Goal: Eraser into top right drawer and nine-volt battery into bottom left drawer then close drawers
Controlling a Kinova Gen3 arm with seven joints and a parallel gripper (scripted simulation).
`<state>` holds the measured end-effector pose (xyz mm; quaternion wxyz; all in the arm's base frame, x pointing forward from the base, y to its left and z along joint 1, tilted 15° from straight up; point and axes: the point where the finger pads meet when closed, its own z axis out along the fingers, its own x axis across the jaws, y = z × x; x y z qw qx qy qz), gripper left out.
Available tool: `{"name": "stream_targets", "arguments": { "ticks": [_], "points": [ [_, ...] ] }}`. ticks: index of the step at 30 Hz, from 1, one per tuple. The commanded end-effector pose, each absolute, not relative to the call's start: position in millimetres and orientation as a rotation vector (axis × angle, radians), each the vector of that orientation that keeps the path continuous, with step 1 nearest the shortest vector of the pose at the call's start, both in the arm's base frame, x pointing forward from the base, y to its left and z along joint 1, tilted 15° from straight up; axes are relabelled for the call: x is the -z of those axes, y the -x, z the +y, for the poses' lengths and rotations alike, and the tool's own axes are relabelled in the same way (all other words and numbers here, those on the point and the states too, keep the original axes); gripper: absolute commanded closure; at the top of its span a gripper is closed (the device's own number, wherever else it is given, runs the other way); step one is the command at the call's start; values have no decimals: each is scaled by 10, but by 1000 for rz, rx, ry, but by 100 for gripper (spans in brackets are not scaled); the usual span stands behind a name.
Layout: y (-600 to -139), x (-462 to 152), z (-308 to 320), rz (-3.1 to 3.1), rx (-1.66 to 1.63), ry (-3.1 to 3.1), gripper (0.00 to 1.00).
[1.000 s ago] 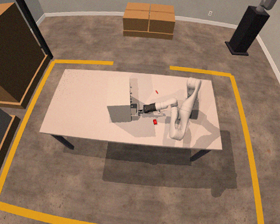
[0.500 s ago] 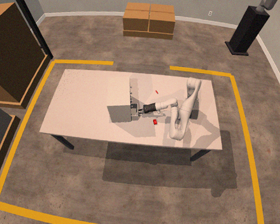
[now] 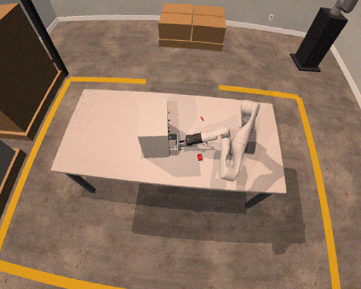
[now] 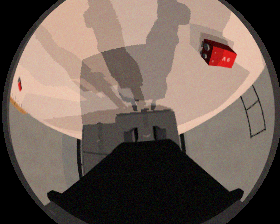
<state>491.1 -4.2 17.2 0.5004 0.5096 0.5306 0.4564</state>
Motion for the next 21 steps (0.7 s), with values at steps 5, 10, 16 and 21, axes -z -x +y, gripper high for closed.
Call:
{"name": "stream_targets", "arguments": {
  "ticks": [5,10,16,21],
  "points": [
    [-4598,-100,-28,1289,-1106,-1227,33],
    [-4493,-73,-29,1290,-1106,-1227,33],
    [-4477,-28,-28,1297,-1102,-1235,33],
    [-4476,-30,-27,1297,-1102,-1235,33]
  ]
}}
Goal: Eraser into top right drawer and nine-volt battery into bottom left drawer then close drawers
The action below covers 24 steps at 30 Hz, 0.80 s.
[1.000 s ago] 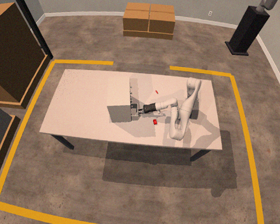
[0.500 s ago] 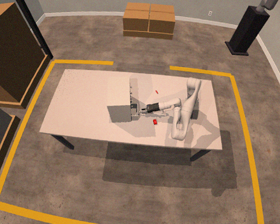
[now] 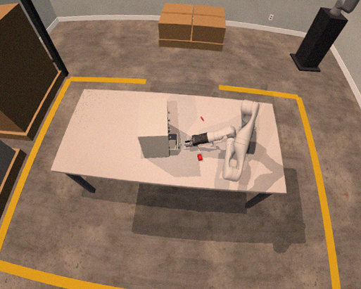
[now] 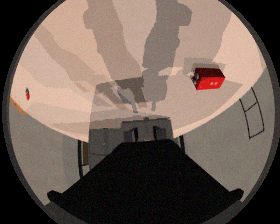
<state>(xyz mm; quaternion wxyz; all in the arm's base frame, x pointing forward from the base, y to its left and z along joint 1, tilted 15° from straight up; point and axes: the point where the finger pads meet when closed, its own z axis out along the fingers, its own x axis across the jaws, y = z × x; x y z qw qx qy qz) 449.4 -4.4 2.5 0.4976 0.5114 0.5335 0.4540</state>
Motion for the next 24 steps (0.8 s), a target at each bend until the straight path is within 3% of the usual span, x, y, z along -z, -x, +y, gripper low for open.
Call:
{"name": "stream_targets", "arguments": {
  "ticks": [1,24],
  "points": [
    [-4476,-31,-26,1297,-1102,-1235,33],
    [-4450,-53,65,1297,-1101,-1234,33]
  ]
}}
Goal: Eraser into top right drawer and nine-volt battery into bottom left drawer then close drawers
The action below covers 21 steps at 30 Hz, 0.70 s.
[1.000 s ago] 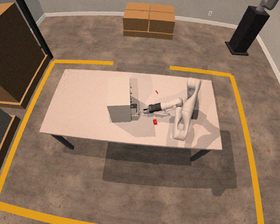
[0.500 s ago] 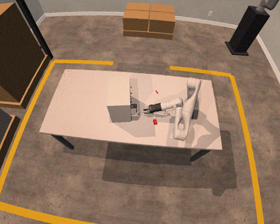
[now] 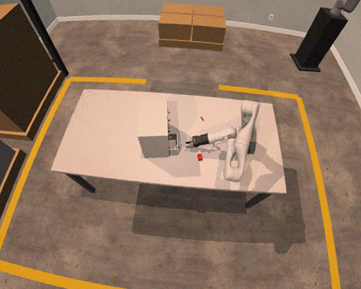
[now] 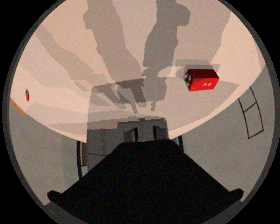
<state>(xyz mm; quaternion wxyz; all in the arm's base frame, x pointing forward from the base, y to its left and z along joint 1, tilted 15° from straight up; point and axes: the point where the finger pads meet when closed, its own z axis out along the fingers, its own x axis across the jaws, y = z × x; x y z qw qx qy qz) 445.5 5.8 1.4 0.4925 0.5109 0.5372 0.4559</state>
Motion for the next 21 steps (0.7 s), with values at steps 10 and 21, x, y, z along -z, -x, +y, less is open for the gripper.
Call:
{"name": "stream_targets", "arguments": {
  "ticks": [10,21],
  "points": [
    [-4415,-68,189,1298,-1100,-1236,33],
    [-4378,-90,325,1299,-1100,-1236,33]
  ]
}}
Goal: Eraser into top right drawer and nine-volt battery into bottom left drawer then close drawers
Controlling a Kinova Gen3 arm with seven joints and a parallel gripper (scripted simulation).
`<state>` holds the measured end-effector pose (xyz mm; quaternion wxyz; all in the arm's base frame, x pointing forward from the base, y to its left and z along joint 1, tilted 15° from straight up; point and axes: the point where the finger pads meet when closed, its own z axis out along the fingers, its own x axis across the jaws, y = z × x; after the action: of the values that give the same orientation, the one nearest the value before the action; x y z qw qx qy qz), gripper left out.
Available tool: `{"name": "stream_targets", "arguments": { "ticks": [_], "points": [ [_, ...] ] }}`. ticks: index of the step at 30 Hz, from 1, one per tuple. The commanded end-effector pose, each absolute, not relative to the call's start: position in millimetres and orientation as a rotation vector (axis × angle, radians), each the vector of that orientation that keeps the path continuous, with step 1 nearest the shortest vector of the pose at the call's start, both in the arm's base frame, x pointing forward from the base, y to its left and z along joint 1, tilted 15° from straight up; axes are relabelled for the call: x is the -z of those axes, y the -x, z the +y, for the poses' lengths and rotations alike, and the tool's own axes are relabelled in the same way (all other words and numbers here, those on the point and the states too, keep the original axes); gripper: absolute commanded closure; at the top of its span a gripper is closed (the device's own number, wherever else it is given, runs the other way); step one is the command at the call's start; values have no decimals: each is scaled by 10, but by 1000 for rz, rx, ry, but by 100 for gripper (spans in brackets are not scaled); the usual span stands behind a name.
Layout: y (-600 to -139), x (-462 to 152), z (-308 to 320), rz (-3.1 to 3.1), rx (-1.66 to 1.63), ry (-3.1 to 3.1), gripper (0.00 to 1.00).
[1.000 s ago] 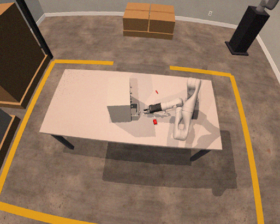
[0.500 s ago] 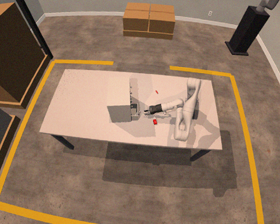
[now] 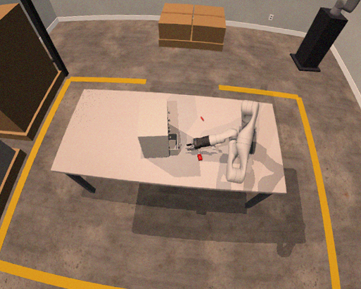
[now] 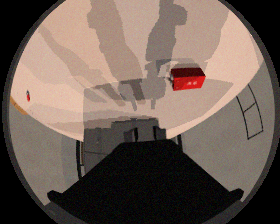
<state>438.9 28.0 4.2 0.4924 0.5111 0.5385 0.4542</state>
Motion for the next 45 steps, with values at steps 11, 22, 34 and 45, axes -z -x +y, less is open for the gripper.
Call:
{"name": "stream_targets", "arguments": {
  "ticks": [11,22,34,45],
  "points": [
    [-4336,-116,489,1299,-1101,-1237,33],
    [-4296,-140,648,1300,-1102,-1237,33],
    [-4255,-161,821,1300,-1105,-1238,33],
    [-4211,-188,994,1300,-1106,-1239,33]
  ]
}}
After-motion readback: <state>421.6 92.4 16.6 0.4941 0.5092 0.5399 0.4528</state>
